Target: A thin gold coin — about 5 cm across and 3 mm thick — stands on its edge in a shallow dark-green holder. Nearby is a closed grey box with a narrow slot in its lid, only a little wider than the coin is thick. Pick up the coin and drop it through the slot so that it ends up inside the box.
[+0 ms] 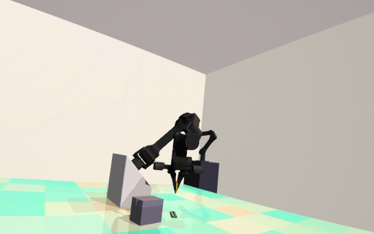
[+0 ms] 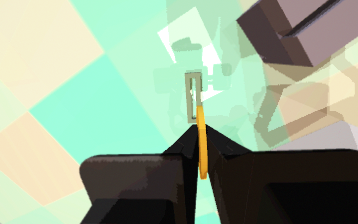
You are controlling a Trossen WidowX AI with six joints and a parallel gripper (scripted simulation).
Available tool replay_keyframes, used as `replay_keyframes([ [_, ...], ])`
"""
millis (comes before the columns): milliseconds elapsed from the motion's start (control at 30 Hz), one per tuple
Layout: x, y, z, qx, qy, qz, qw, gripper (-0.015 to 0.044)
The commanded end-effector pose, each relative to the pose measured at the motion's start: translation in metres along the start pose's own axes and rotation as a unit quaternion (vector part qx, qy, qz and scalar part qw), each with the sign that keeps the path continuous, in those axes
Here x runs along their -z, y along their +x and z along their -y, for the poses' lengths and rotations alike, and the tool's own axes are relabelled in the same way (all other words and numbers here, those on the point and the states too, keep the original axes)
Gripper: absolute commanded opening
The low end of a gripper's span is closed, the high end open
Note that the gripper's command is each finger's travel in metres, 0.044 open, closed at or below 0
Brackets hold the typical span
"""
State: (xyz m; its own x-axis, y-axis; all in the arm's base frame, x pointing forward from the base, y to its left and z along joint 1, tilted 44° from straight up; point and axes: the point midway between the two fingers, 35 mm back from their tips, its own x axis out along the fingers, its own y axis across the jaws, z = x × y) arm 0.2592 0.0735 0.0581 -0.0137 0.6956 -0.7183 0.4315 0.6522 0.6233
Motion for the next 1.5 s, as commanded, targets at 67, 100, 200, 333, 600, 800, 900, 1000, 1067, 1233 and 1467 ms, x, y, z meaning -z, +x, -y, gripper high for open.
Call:
replay_keyframes([
  [67,0.0009,-0.0138,-0.0013,0.001,-0.005,0.003,1.0,0.0],
  [100,0.0009,-0.0142,-0.0013,0.001,-0.005,0.003,1.0,0.0],
  [200,0.0013,-0.0142,-0.001,0.001,0.021,0.003,1.0,0.0],
  [333,0.0022,-0.0143,-0.0002,0.0,0.09,0.003,0.996,0.0],
  [600,0.004,-0.0145,0.0013,0.0,0.227,0.003,0.974,0.0],
  [800,0.0054,-0.0147,0.0023,0.0,0.326,0.003,0.945,0.0],
  [900,0.0061,-0.0148,0.0029,0.0,0.375,0.003,0.927,0.0],
  [1000,0.0068,-0.0148,0.0034,-0.001,0.423,0.003,0.906,0.0],
  [1067,0.0072,-0.0149,0.0036,-0.001,0.443,0.003,0.896,0.0],
  [1233,0.0072,-0.0149,0.0037,-0.001,0.446,0.003,0.895,0.0],
  [1467,-0.0007,-0.0155,0.0085,0.0,0.445,0.005,0.896,0.0],
])
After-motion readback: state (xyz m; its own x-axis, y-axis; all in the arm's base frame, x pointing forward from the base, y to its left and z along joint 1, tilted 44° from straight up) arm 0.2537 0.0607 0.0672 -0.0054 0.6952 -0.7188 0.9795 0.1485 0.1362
